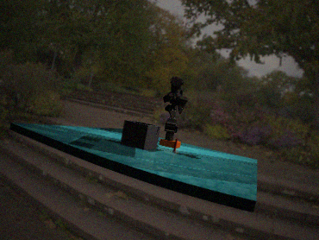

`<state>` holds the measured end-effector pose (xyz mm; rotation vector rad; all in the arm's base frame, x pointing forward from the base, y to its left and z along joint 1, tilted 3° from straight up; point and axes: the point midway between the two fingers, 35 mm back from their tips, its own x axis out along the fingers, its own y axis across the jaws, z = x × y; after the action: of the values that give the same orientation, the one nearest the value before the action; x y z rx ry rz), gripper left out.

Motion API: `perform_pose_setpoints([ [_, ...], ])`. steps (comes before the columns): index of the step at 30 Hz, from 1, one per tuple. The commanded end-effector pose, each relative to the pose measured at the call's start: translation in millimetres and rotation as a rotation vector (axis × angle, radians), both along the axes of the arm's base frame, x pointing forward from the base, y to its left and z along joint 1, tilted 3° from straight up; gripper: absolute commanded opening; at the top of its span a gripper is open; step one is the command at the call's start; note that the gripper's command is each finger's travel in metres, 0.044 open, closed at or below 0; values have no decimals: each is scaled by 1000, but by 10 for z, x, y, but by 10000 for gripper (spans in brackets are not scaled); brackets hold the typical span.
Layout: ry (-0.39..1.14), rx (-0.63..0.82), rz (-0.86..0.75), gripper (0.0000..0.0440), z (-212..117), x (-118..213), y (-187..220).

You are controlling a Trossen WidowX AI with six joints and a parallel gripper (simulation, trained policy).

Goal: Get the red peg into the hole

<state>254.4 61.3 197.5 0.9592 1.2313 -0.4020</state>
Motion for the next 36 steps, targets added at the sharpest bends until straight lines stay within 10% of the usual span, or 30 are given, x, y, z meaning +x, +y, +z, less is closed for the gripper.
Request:
perform_pose_setpoints([
  [1,75,21,-31,440,-99,-91,68],
  [36,519,-93,-379,440,-1170,-712,245],
])
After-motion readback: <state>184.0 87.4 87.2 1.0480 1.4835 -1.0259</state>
